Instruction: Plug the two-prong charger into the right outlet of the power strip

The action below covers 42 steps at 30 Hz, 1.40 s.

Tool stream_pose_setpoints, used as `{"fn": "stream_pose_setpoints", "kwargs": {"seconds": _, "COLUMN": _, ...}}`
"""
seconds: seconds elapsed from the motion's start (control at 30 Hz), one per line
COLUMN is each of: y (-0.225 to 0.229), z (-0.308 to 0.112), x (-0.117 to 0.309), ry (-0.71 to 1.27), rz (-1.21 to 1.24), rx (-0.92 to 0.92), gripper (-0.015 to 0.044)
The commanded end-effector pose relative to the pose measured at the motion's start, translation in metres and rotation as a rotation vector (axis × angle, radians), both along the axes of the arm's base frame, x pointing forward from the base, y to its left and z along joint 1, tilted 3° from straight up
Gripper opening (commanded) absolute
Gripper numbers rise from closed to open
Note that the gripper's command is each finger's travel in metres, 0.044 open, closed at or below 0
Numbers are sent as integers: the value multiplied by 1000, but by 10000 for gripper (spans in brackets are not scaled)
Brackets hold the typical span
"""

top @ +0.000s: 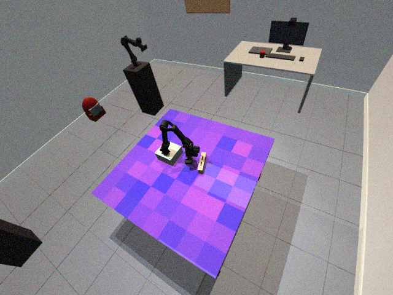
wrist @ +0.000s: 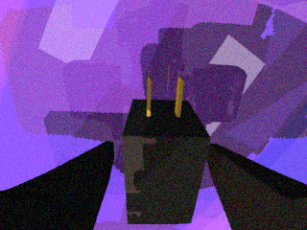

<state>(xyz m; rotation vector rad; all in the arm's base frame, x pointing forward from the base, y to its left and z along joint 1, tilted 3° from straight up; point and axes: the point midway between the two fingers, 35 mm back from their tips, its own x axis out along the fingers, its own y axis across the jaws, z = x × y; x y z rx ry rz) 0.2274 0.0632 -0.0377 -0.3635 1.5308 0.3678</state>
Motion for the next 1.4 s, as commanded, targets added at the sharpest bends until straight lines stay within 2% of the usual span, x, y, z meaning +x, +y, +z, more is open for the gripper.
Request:
{"fn": "stream_pose_setpoints", "kwargs": {"seconds": 0.0, "y": 0, "z": 0, "x": 0, "ry": 0, "rz": 0, "rx": 0, "gripper": 151}}
{"fn": "stream_pose_setpoints", "kwargs": {"seconds": 0.03, "y": 0, "z": 0, "x": 0, "ry": 0, "rz": 0, "rx": 0, "gripper": 125}}
{"fn": "stream_pose_setpoints", "kwargs": {"seconds": 0.27, "y": 0, "z": 0, "x": 0, "ry": 0, "rz": 0, "rx": 0, "gripper": 78}}
{"fn": "stream_pose_setpoints", "kwargs": {"seconds": 0.37, "y": 0, "z": 4, "x": 0, "ry": 0, "rz": 0, "rx": 1, "gripper": 0}}
{"fn": "stream_pose_setpoints", "kwargs": {"seconds": 0.9, "y": -3, "z": 57, "x": -4, "ry": -1, "rz": 0, "rx": 7, "gripper": 0}}
{"fn": "stream_pose_setpoints", "kwargs": {"seconds": 1.37, "y": -18, "z": 43, "x": 5, "ry": 1, "rz": -51, "rx": 7, "gripper": 0}}
